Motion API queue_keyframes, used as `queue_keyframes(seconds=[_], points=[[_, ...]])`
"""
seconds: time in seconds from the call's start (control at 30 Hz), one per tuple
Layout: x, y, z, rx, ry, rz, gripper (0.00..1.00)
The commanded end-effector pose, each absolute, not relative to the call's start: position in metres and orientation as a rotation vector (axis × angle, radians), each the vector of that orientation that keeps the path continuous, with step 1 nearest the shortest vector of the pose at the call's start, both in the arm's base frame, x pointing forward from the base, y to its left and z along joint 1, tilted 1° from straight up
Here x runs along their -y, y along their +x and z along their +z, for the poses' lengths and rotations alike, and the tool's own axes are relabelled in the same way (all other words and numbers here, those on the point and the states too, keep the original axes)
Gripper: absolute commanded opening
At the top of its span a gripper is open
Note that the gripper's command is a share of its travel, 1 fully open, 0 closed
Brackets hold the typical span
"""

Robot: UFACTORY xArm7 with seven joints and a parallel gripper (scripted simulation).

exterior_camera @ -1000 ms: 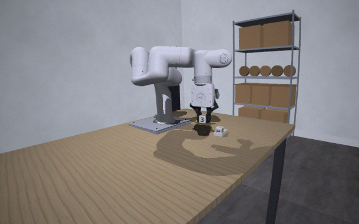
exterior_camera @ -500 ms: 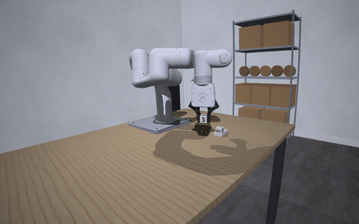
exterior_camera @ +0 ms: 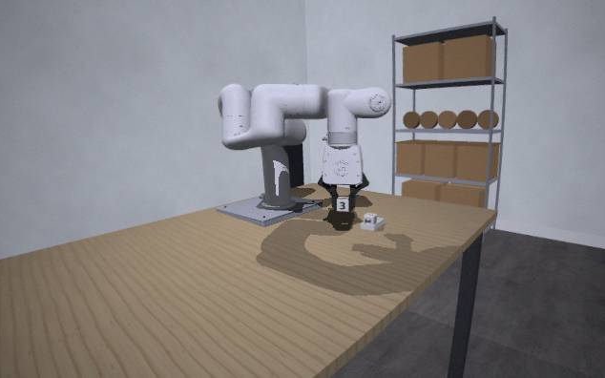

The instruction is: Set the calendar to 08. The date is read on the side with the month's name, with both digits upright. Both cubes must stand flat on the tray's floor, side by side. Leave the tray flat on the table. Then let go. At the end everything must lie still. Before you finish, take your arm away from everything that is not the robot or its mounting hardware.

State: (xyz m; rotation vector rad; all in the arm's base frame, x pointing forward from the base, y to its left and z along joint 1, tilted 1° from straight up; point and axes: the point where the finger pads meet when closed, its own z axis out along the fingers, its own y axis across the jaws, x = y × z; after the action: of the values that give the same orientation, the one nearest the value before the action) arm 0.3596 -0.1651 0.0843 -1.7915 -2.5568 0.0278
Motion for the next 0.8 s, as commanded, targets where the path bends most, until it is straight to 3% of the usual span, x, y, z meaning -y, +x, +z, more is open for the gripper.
queue_keyframes(seconds=[0.0, 0.77], points=[[0.165, 0.360, 0.079, 2.560, -1.793, 0.027, 0.29], [0.167, 0.359, 0.001, 2.560, -1.793, 0.027, 0.29]])
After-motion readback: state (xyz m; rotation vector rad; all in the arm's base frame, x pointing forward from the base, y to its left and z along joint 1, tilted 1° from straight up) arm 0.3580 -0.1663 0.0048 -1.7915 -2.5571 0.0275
